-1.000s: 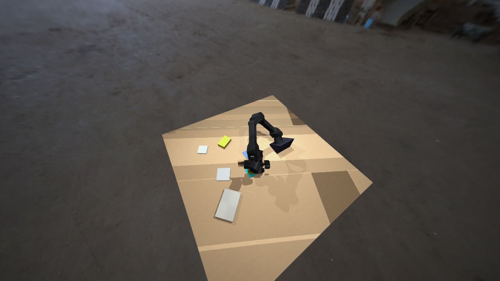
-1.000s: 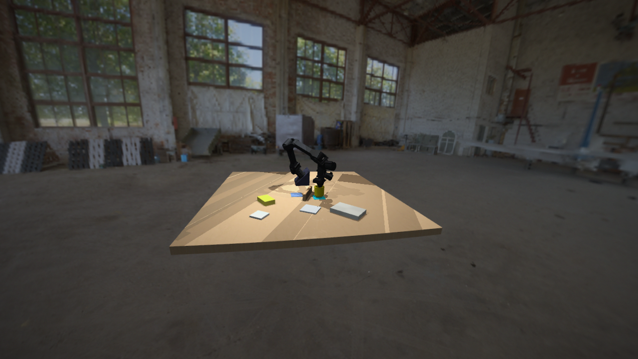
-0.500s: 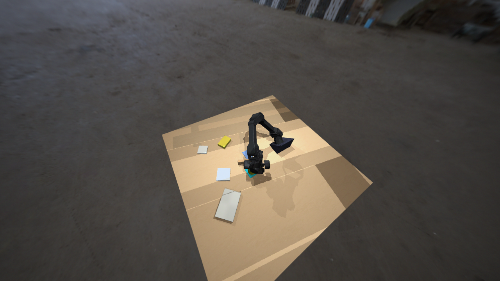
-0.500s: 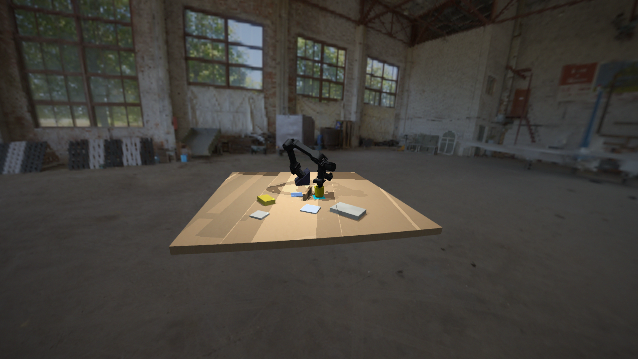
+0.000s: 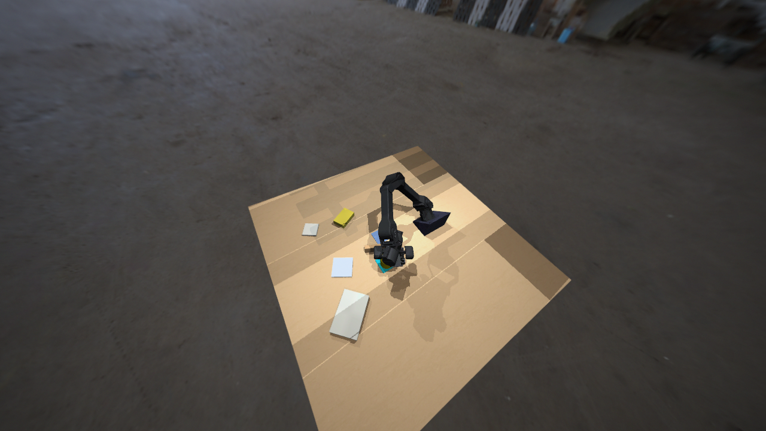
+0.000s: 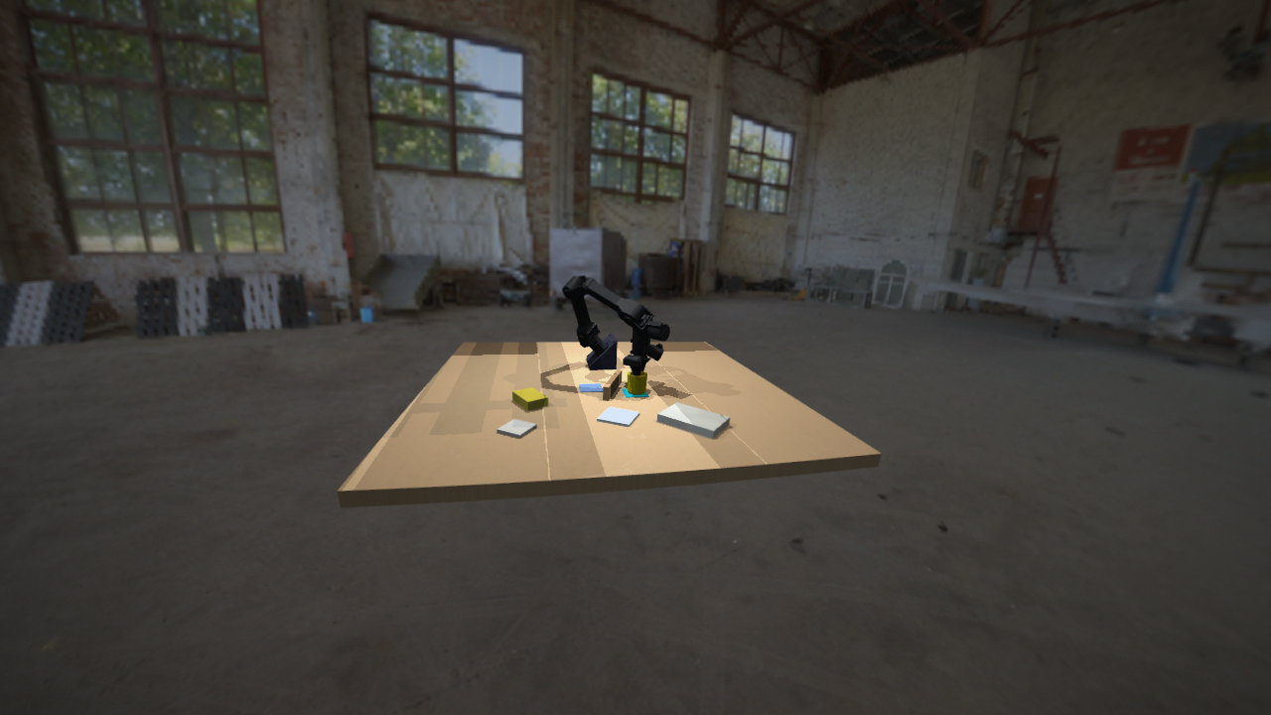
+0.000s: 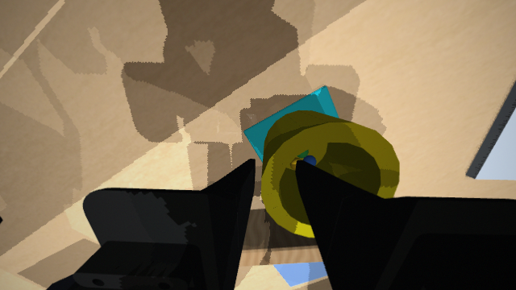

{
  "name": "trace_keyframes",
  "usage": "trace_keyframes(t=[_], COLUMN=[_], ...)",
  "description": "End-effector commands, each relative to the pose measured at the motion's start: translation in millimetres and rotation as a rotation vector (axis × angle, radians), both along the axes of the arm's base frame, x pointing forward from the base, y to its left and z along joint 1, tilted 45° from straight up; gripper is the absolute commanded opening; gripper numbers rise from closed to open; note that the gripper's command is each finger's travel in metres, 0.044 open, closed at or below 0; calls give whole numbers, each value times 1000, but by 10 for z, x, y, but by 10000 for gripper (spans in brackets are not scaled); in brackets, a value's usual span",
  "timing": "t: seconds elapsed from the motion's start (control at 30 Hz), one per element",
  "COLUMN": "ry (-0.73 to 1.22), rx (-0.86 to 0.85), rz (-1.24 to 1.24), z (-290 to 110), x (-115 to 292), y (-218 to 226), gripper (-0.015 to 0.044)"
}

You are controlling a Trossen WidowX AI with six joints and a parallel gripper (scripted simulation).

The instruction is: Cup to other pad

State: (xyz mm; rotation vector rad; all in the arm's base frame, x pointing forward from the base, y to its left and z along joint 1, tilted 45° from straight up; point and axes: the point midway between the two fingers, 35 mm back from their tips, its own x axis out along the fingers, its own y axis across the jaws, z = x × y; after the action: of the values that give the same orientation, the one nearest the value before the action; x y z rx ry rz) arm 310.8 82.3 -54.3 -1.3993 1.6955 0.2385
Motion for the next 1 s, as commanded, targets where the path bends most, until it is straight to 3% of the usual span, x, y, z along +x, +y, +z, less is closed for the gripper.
trace_keyframes(t=[0.0,0.97], ry=[0,11], rx=[0,-5], rz=[0,5], z=[11,310], x=[2,-44], y=[10,310], gripper=[146,146])
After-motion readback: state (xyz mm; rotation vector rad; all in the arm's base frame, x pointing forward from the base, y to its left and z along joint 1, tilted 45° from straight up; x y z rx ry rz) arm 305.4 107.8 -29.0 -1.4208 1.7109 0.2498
